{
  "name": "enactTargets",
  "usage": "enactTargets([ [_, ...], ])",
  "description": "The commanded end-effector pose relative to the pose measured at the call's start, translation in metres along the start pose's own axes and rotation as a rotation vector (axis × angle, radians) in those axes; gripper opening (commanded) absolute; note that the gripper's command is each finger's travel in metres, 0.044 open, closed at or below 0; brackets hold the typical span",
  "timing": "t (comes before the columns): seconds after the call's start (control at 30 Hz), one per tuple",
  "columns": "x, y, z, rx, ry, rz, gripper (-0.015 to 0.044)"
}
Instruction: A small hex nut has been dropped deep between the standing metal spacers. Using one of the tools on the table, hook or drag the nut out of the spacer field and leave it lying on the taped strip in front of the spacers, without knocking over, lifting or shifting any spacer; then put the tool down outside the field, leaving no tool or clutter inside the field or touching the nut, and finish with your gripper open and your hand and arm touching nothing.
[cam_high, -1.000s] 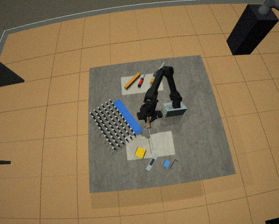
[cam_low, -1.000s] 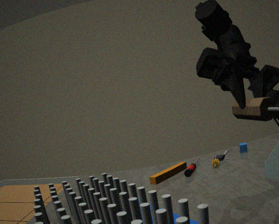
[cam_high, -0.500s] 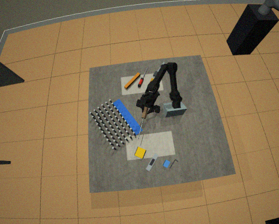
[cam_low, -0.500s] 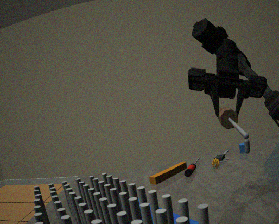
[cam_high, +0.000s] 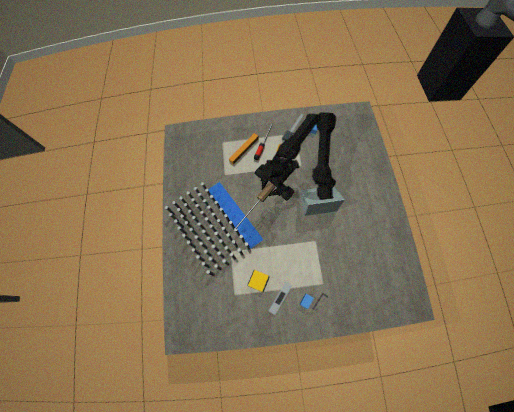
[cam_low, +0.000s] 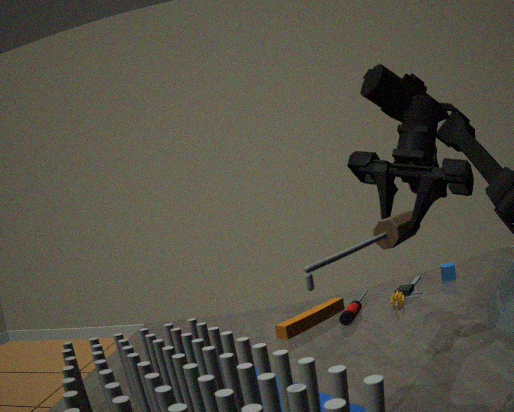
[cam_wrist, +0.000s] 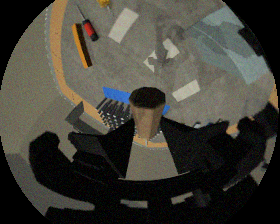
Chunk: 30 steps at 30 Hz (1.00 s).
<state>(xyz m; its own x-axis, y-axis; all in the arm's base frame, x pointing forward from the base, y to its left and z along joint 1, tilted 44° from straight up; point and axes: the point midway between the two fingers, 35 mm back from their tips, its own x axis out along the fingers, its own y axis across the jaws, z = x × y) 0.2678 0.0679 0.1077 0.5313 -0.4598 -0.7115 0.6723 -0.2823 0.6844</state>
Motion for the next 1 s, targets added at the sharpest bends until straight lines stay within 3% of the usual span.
enactTargets([
  [0.0, -0.001, 0.008, 0.02, 0.111, -0.022, 0.058, 0.0],
  [0.43, 0.004, 0.014, 0.041, 0.225, -0.044, 0.112, 0.0],
  [0.97, 0.08, -0.004, 0.061, 0.238, -0.043, 0.076, 0.0],
])
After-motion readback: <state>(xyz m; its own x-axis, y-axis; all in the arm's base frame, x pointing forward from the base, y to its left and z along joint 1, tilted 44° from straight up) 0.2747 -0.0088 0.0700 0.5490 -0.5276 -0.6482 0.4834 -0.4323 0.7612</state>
